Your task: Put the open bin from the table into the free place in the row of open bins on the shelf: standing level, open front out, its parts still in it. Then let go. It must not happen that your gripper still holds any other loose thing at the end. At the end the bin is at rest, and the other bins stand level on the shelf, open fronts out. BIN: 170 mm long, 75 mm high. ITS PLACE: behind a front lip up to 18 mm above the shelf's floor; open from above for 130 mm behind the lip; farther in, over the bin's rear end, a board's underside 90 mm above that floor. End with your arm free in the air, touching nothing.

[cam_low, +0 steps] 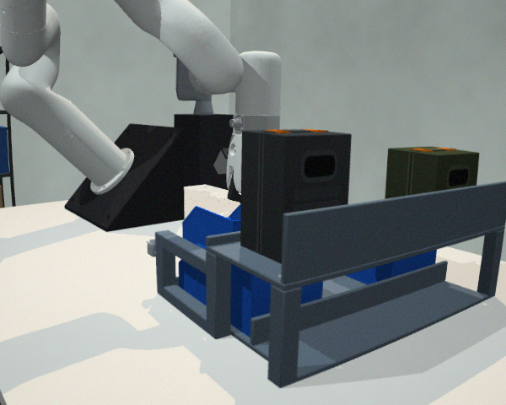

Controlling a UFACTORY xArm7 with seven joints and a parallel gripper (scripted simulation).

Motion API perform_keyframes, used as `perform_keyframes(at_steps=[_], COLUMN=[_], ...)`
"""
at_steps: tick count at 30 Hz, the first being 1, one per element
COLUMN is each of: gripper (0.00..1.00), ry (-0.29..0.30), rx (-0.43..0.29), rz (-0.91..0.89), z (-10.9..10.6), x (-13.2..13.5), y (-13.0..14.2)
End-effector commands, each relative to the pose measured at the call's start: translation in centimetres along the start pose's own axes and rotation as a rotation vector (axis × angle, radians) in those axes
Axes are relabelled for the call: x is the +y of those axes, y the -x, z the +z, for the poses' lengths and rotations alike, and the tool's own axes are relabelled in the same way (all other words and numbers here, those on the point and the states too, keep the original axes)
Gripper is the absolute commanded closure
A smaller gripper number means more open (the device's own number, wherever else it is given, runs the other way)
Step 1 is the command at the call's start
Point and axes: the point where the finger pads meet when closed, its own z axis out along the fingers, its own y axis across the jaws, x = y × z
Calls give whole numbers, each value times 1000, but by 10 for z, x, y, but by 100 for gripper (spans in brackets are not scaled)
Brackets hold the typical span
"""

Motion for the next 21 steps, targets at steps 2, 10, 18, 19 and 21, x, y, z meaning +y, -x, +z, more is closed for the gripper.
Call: perform_keyframes(at_steps=[2,10,18,19,21], gripper=[100,100,72,72,72], ry=[5,5,4,4,4], rx=[-4,-4,-3,-3,-3], rz=[-1,-1,-1,-1,-1], z=[1,1,1,1,1], x=[3,3,2,2,2], y=[2,2,1,1,1])
